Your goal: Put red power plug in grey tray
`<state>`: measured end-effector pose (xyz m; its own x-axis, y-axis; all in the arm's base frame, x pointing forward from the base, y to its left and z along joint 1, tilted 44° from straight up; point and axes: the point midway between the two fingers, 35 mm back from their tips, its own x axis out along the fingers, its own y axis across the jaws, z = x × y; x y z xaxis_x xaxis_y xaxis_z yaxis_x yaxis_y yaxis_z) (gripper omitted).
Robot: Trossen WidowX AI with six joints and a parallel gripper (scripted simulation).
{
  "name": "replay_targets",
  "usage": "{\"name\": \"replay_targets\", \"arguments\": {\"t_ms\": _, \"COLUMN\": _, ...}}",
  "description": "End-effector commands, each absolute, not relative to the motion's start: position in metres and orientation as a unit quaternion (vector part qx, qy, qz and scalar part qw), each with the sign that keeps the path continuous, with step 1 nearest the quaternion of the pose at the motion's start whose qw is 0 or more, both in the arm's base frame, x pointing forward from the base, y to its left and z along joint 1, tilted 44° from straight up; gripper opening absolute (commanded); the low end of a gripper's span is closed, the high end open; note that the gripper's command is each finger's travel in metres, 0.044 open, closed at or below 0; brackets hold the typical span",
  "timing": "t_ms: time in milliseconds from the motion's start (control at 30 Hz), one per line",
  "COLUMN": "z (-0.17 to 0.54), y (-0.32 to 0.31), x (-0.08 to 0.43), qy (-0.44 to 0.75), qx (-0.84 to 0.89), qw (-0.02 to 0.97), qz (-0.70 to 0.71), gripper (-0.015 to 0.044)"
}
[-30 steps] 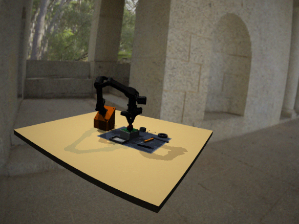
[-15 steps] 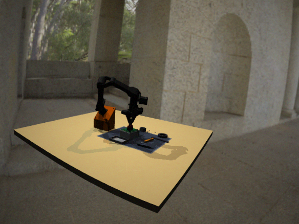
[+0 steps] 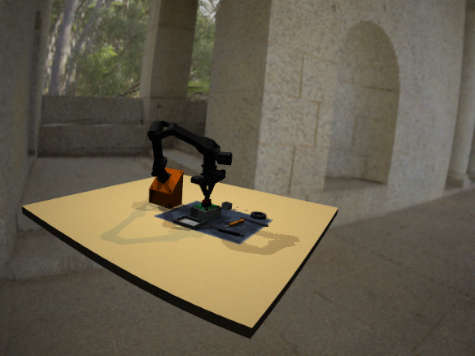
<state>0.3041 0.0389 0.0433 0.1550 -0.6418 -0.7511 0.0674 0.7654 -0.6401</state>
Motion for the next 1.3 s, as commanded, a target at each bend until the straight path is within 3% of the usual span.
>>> {"name": "replay_targets", "arguments": {"t_ms": 0, "z": 0.045, "y": 0.052, "x": 0.303, "qy": 0.586, "qx": -0.275, "qw": 0.711, "qz": -0.273, "gripper": 0.0000}}
{"name": "replay_targets", "arguments": {"t_ms": 233, "z": 0.041, "y": 0.058, "x": 0.303, "qy": 0.575, "qx": -0.298, "qw": 0.700, "qz": -0.302, "gripper": 0.0000}}
{"name": "replay_targets", "arguments": {"t_ms": 667, "z": 0.060, "y": 0.044, "x": 0.301, "qy": 0.610, "qx": -0.219, "qw": 0.734, "qz": -0.205, "gripper": 0.0000}}
{"name": "replay_targets", "arguments": {"t_ms": 1267, "z": 0.050, "y": 0.061, "x": 0.301, "qy": 0.582, "qx": -0.285, "qw": 0.707, "qz": -0.285, "gripper": 0.0000}}
